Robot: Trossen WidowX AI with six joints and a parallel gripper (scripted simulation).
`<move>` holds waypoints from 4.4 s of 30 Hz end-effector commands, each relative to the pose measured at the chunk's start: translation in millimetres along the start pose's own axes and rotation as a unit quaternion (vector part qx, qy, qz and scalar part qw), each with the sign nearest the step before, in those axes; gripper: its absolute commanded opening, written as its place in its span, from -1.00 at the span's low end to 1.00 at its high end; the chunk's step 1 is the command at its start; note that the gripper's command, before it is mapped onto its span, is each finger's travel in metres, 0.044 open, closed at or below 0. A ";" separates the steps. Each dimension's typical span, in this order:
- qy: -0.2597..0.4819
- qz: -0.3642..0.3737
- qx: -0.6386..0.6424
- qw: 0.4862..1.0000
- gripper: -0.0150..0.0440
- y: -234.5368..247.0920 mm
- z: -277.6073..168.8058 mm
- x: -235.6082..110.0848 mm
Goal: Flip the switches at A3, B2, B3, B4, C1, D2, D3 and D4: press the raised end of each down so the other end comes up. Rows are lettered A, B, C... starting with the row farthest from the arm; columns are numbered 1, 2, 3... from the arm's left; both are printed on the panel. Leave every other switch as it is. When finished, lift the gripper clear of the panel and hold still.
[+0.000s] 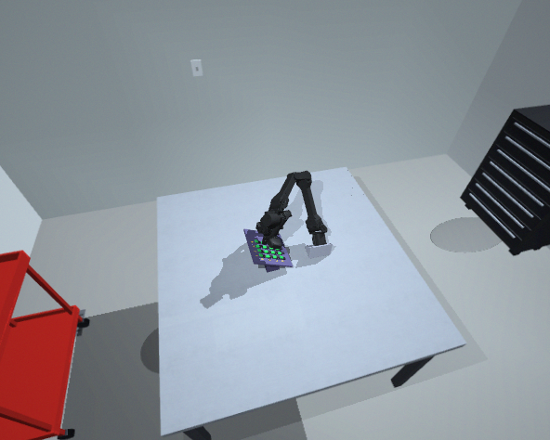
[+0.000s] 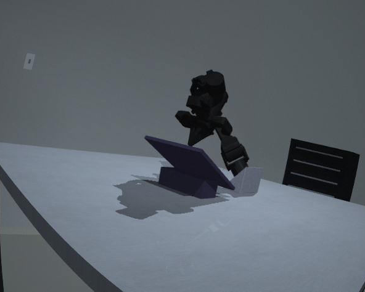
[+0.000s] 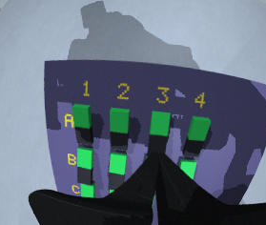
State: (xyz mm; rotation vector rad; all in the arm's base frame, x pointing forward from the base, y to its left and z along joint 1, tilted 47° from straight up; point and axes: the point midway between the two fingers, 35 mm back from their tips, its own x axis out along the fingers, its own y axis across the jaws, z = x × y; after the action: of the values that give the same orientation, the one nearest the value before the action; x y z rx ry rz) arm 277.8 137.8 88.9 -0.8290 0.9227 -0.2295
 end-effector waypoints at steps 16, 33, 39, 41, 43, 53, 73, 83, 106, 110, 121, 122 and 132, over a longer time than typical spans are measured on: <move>-0.001 -0.003 -0.003 1.000 -0.49 -1.0 -1.0 13.8; -0.001 -0.003 -0.003 1.000 -0.49 -1.0 -1.0 14.8; -0.001 -0.003 -0.003 1.000 -0.49 -1.0 -1.0 15.6; -0.001 -0.003 -0.003 1.000 -0.49 -1.0 -1.0 15.8; -0.001 -0.003 -0.003 1.000 -0.49 -1.0 -1.0 16.1; -0.001 -0.003 -0.003 1.000 -0.49 -1.0 -1.1 17.4; 0.001 0.000 0.000 1.000 -0.49 0.1 -0.1 11.1; 0.013 -0.001 -0.003 1.000 -0.49 2.1 -1.2 -45.1; -0.001 -0.002 -0.003 1.000 -0.49 29.3 -41.2 -0.5; -0.001 -0.002 -0.003 1.000 -0.49 29.4 -41.2 3.9; -0.001 -0.002 -0.003 1.000 -0.49 29.3 -41.3 12.9; -0.001 -0.002 -0.003 1.000 -0.49 29.3 -41.3 12.9; -0.001 -0.002 -0.003 1.000 -0.49 29.3 -41.3 12.9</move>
State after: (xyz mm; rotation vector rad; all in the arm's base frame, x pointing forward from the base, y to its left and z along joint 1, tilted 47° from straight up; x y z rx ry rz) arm 248.2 129.3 46.3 -0.8286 0.9240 -0.2290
